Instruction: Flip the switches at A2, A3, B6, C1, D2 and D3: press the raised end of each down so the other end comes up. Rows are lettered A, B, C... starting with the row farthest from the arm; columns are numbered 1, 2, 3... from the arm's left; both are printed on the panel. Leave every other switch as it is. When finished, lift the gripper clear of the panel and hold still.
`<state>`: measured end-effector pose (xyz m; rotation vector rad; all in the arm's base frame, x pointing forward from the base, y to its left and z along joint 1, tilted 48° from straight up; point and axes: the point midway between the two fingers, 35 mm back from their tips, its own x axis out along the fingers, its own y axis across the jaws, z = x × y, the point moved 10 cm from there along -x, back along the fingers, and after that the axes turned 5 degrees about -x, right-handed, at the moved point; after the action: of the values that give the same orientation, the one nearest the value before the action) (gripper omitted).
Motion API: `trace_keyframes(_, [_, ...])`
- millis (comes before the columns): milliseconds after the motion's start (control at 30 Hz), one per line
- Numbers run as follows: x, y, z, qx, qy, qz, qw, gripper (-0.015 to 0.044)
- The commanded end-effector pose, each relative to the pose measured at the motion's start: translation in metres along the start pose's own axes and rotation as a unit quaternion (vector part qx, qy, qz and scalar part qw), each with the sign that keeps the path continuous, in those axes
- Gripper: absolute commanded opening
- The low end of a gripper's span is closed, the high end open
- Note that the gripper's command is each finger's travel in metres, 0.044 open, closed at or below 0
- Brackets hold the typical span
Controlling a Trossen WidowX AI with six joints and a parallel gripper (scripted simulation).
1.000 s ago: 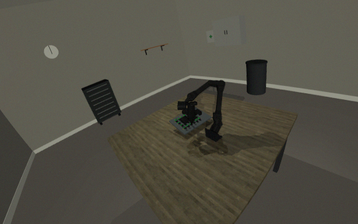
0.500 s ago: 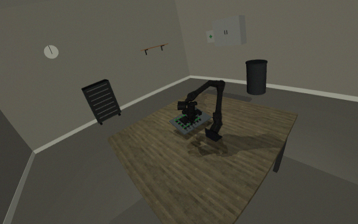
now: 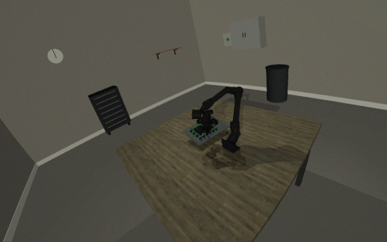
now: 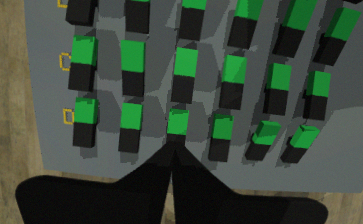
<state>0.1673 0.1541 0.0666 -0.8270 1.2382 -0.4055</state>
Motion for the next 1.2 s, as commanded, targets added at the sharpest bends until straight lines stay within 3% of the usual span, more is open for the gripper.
trace_keyframes(0, [0.002,0.000,-0.001,-0.005,0.000,-0.003,1.000,0.0000])
trace_keyframes(833, [0.005,0.000,-0.001,-0.005,0.000,-0.003,1.000,0.0000])
trace_keyframes(1033, [-0.052,0.001,0.004,-0.005,0.012,0.000,1.000,0.0000])
trace_keyframes(1167, [-0.061,0.000,0.004,-0.005,0.014,-0.001,1.000,0.0000])
